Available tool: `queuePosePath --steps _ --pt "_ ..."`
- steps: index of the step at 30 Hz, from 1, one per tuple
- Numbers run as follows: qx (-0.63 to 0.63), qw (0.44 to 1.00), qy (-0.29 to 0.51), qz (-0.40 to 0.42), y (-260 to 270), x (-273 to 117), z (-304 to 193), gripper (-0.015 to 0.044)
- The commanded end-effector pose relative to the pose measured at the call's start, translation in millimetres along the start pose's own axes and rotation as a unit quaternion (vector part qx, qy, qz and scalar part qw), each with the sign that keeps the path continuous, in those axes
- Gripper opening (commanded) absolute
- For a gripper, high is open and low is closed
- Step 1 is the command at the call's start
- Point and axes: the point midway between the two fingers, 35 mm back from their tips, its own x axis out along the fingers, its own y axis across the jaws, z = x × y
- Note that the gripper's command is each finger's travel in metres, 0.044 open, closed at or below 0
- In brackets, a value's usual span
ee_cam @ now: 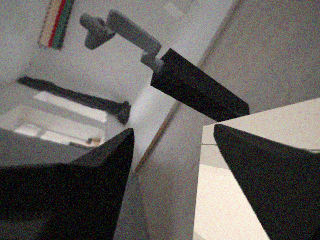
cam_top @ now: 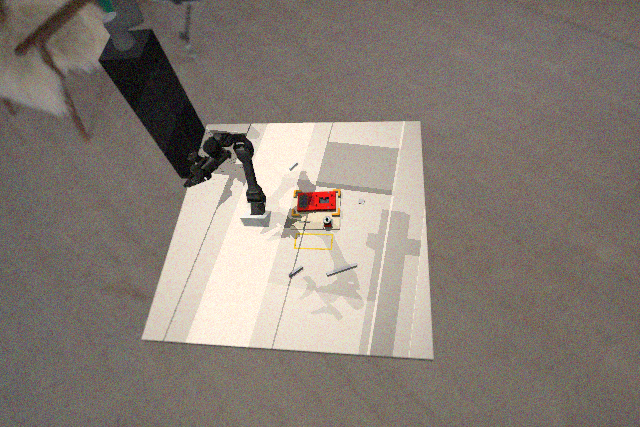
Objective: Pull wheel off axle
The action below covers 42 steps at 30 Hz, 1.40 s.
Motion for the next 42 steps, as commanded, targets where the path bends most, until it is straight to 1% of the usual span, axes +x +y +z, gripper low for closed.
queuePosePath --steps 1,9,13,18,24,31,39,42 --pt "-0.058 0.996 0.064 0.027 16.1 -13.0 -55.1 0.0300" --pt "-0.178 0.961 0.199 0.075 28.6 -57.2 -175.5 0.0300" --pt "-0.250 0.925 0.273 0.087 19.4 -87.5 -236.6 0.0300" --pt "-0.335 0.866 0.358 0.092 -5.7 -129.6 -306.2 0.0300" --pt "-0.430 0.778 0.451 0.081 -54.6 -184.3 -377.5 0.0300" --pt "-0.524 0.657 0.541 0.043 -133.0 -248.3 -438.9 0.0300" --pt "-0.600 0.510 0.615 -0.033 -238.9 -314.3 -476.9 0.0300" --pt "-0.609 0.485 0.625 -0.050 -258.0 -324.5 -480.2 0.0300"
